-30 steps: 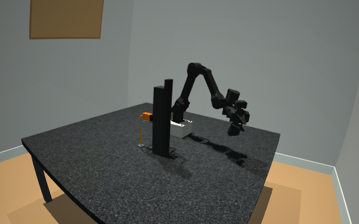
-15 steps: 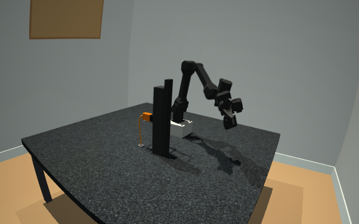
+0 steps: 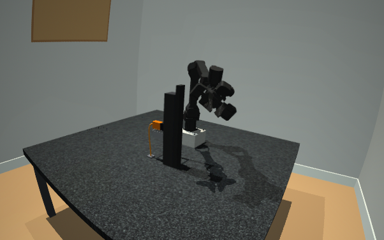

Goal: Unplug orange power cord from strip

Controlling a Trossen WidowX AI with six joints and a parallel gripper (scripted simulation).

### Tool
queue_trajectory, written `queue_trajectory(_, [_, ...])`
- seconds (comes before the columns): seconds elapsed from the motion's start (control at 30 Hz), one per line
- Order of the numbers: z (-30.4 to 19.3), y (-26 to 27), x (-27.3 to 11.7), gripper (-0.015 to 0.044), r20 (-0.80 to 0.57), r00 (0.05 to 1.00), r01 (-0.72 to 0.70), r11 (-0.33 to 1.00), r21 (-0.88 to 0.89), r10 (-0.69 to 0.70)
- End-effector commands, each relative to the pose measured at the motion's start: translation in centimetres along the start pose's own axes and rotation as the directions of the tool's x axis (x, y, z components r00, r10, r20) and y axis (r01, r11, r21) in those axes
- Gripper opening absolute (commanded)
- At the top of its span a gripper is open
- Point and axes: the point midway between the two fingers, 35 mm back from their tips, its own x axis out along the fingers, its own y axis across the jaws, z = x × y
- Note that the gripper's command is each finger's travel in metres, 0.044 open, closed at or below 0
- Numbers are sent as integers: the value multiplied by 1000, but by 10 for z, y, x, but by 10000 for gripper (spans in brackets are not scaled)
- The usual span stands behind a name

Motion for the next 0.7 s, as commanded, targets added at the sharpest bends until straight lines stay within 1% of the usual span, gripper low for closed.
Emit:
queue_trajectory(0.0, [-6, -52, -8, 160, -34, 999, 37, 979, 202, -31])
queue_trajectory(0.2, [-21, -114, -26, 160, -90, 994, 100, 891, 443, -67])
queue_trajectory(0.4, [-38, -170, -54, 160, -150, 984, 175, 734, 656, -100])
queue_trajectory(0.5, [-79, -185, -55, 160, -272, 958, 267, 636, 724, -92])
queue_trajectory(0.67, [-128, -195, -64, 160, -417, 907, 388, 493, 779, -55])
